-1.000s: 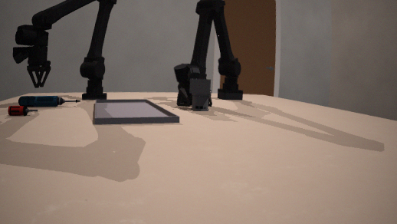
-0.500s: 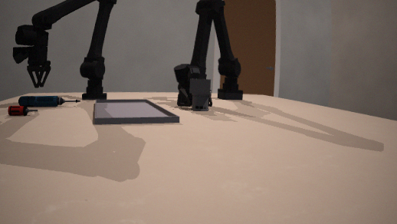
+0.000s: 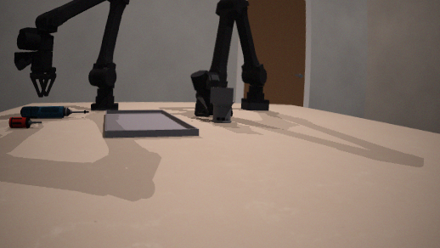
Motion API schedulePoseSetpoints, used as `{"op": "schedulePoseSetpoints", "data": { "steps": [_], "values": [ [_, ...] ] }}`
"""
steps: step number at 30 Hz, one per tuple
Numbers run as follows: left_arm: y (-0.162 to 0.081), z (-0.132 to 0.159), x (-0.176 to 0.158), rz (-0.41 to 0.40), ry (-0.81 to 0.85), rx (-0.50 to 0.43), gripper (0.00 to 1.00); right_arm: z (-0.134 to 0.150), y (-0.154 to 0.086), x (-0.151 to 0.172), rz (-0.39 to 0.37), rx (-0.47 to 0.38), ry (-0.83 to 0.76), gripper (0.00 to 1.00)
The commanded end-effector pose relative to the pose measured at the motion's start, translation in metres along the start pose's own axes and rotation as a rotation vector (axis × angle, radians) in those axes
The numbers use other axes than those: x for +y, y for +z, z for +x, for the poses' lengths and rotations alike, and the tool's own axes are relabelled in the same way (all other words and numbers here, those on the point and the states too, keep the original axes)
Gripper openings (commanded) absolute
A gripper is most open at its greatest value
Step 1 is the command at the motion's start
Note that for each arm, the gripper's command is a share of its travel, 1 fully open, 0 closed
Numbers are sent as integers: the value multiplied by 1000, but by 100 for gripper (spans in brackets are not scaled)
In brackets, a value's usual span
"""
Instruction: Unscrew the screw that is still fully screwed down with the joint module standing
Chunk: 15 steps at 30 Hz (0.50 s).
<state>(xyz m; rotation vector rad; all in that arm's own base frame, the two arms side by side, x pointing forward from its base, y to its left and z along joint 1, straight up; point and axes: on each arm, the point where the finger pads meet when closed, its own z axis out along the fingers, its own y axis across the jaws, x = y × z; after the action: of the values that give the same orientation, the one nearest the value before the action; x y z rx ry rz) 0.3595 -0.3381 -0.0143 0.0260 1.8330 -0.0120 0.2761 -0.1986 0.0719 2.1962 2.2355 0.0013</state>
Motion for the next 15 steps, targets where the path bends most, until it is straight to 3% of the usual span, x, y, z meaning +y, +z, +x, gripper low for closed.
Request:
{"op": "schedulePoseSetpoints", "data": {
  "steps": [1,15],
  "values": [
    [-12,-5,-4,13,-8,1,86,-7,-10,9,-19,-14,-1,65],
    [-27,-2,-3,12,-4,3,86,-7,-10,9,-19,-14,-1,65]
  ]
}}
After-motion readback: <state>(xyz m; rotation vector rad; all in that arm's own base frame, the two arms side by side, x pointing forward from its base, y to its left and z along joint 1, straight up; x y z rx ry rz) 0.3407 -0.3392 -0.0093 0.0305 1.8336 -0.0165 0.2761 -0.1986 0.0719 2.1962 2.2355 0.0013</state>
